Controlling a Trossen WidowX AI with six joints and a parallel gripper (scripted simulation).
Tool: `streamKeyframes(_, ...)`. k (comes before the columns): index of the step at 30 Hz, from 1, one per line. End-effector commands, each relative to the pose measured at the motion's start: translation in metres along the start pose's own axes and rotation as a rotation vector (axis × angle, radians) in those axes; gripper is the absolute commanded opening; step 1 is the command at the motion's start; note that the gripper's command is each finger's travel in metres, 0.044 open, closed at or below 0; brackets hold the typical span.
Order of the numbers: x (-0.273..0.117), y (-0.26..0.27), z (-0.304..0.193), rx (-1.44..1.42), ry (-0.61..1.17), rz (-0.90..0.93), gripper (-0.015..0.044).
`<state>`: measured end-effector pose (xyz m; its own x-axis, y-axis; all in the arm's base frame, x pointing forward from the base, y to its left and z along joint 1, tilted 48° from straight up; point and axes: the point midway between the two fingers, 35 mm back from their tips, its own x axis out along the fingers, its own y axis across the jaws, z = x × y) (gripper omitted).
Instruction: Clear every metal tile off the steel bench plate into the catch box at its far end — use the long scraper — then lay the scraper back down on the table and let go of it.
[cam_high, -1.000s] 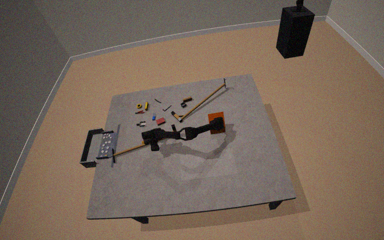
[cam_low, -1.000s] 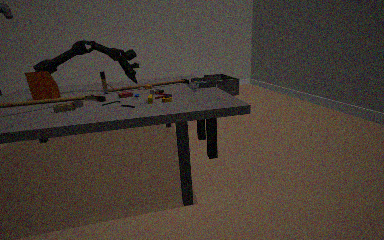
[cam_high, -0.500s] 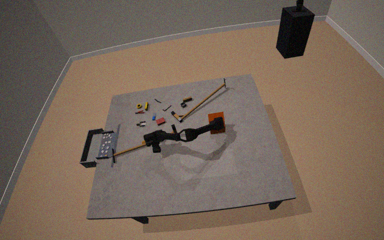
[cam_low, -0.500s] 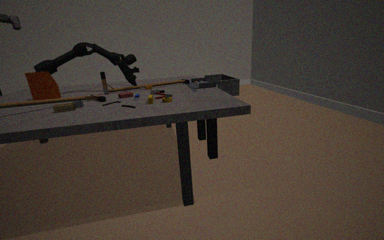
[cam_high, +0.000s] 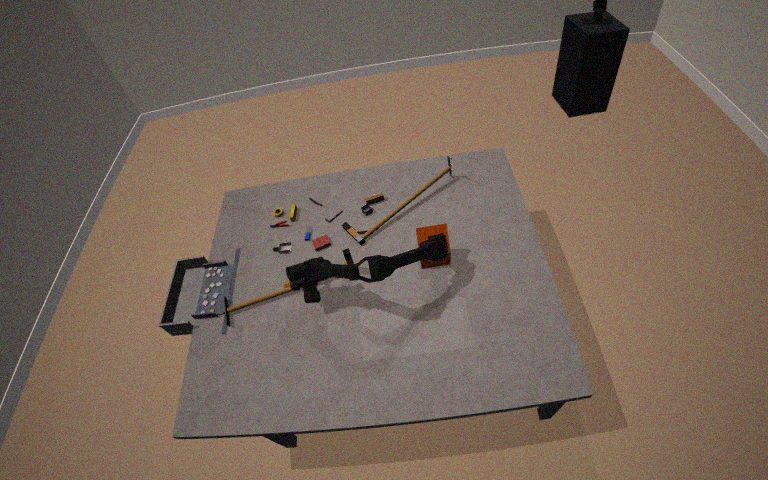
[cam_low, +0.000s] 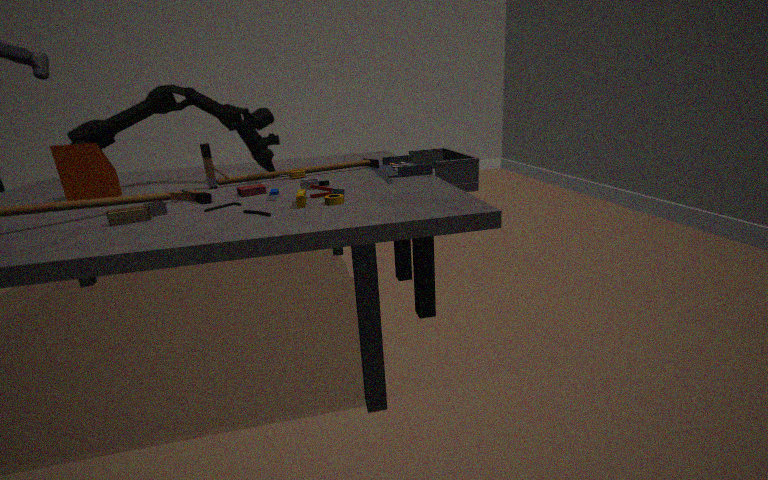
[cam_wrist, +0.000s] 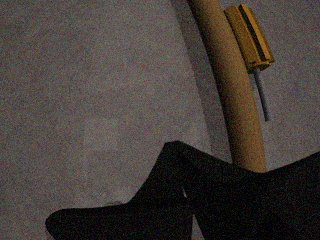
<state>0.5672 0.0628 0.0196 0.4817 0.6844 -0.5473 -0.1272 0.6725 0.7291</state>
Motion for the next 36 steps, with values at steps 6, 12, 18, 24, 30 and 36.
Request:
streamKeyframes(6,0.003,-0.010,-0.001,0.002,0.007,0.002,0.0000)
streamKeyframes(12,0.003,-0.016,-0.001,0.001,0.008,0.001,0.0000)
streamKeyframes(18,0.003,-0.022,0.000,0.001,0.008,0.001,0.0000)
streamKeyframes(24,0.003,-0.028,0.000,0.001,0.008,0.001,0.0000)
streamKeyframes(30,0.004,-0.034,0.001,0.001,0.008,0.000,0.0000)
streamKeyframes(36,0.004,-0.040,0.001,0.001,0.008,0.000,0.0000)
